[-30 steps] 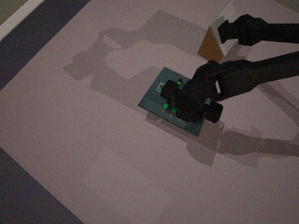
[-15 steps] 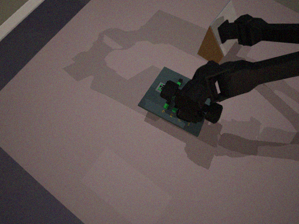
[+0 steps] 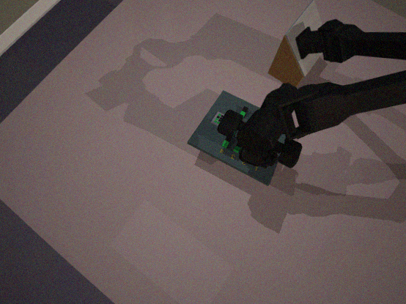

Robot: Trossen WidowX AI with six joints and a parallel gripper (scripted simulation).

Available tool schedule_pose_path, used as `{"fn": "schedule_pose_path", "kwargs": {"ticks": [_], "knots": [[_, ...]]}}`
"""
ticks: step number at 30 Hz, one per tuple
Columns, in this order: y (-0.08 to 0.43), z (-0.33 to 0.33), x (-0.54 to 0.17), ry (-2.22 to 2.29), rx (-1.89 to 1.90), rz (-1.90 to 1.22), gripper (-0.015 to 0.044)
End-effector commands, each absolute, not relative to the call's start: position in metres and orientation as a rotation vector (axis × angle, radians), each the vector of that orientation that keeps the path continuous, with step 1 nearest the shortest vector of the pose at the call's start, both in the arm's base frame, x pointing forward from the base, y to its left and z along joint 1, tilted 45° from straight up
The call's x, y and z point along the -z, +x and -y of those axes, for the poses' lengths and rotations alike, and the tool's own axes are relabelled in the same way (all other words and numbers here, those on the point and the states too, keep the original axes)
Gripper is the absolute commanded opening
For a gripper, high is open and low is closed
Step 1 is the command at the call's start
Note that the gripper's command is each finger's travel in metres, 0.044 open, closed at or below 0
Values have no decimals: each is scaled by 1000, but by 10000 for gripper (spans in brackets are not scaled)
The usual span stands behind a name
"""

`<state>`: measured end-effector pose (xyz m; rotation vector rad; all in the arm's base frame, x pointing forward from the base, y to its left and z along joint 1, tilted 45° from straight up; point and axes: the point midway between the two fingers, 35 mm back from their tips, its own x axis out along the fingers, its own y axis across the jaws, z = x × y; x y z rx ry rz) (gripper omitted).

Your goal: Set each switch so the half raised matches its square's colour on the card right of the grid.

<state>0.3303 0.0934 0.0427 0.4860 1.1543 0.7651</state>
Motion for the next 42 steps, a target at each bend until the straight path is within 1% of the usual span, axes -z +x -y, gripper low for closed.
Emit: {"fn": "schedule_pose_path", "kwargs": {"ticks": [1,6,11,16,18,23,28,32,42], "knots": [[331,-93,-42,488,-759,-1157,0],[330,-92,-44,486,-764,-1154,0],[316,-46,-79,494,-749,-1137,0],[315,-45,-81,494,-748,-1136,0],[316,-39,-74,493,-747,-1137,0],[316,-2,-31,491,-746,-1136,0],[316,-2,-28,491,-745,-1135,0],[323,-26,-8,500,-739,-1112,0],[325,-35,-1,501,-740,-1110,0]]}}
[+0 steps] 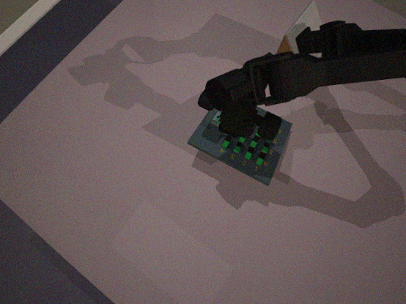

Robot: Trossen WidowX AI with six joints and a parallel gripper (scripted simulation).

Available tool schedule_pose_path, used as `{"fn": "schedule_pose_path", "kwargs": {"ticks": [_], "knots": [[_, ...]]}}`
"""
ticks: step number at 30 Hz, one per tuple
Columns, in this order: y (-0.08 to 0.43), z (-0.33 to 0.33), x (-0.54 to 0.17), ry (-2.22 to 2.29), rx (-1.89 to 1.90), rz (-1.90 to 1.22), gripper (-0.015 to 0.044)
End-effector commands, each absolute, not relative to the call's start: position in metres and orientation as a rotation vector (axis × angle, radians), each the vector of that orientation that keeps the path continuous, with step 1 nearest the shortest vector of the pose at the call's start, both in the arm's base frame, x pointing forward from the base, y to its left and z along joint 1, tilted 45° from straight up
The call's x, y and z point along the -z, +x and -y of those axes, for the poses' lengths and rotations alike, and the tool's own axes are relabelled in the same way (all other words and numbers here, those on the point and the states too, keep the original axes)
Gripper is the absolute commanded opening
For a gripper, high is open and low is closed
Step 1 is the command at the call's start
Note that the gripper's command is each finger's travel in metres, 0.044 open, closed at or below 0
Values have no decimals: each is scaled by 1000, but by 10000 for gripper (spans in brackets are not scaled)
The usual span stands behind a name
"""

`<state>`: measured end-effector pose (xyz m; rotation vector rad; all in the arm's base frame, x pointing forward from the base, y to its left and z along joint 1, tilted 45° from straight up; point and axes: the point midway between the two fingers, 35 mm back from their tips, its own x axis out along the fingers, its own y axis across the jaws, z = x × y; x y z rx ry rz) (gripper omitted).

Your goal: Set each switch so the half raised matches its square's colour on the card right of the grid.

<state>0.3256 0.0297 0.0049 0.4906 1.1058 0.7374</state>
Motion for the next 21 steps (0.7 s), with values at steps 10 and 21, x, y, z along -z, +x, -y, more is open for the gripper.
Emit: {"fn": "schedule_pose_path", "kwargs": {"ticks": [10,21], "knots": [[328,-44,6,501,-740,-1110,0],[328,-46,8,501,-740,-1110,0]]}}
